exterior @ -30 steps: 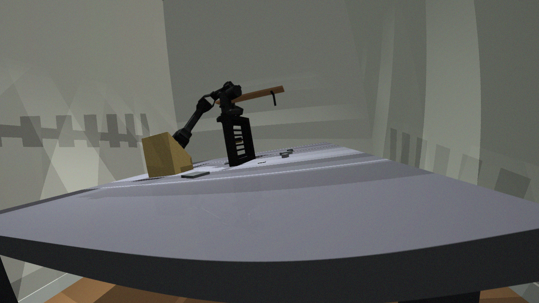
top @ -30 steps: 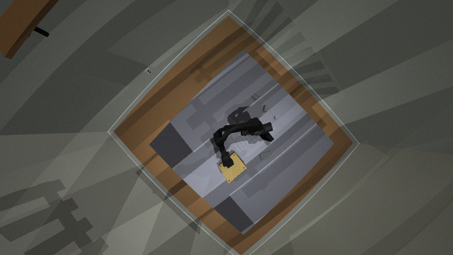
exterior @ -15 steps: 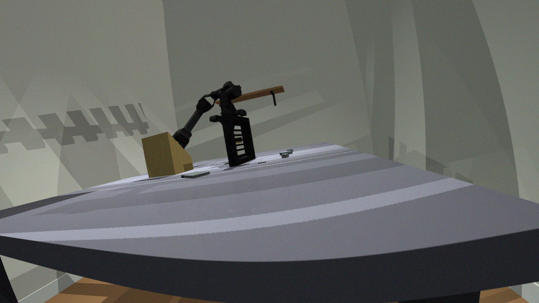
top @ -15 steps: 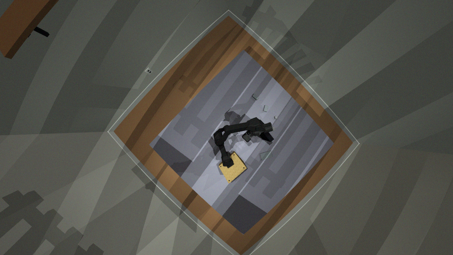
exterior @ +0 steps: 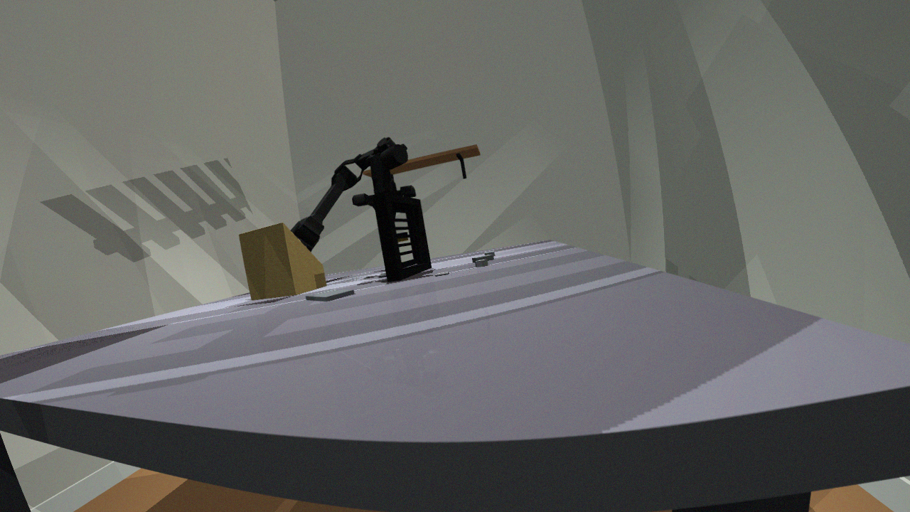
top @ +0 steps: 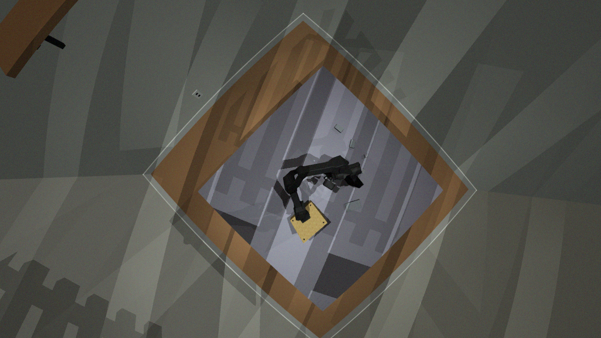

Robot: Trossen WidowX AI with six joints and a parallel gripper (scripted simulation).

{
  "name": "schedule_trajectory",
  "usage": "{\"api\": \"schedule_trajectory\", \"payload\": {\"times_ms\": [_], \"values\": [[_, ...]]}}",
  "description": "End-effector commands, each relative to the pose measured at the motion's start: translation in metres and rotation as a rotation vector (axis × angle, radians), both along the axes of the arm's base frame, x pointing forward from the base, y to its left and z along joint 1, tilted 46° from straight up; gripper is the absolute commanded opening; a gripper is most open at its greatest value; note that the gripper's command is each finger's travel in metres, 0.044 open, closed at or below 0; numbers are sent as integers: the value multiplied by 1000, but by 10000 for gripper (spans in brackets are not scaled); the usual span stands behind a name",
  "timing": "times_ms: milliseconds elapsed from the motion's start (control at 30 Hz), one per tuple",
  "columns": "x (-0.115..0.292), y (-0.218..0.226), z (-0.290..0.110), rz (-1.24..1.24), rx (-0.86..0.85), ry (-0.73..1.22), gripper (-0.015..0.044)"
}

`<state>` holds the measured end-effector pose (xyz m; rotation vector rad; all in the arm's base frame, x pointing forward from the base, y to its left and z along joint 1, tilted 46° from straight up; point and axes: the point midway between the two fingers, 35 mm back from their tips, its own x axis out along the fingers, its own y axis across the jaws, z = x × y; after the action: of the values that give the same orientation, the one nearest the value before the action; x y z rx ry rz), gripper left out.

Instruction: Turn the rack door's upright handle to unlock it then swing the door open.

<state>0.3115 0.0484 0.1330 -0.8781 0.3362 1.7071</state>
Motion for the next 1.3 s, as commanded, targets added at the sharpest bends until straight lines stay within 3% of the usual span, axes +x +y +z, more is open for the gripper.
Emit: {"api": "schedule_trajectory", "payload": {"times_ms": [0, 367, 1267], "values": [[2, 0, -1, 12, 0, -23, 11], [2, 0, -1, 12, 0, -23, 283], [2, 0, -1, -873, -110, 870, 283]]}}
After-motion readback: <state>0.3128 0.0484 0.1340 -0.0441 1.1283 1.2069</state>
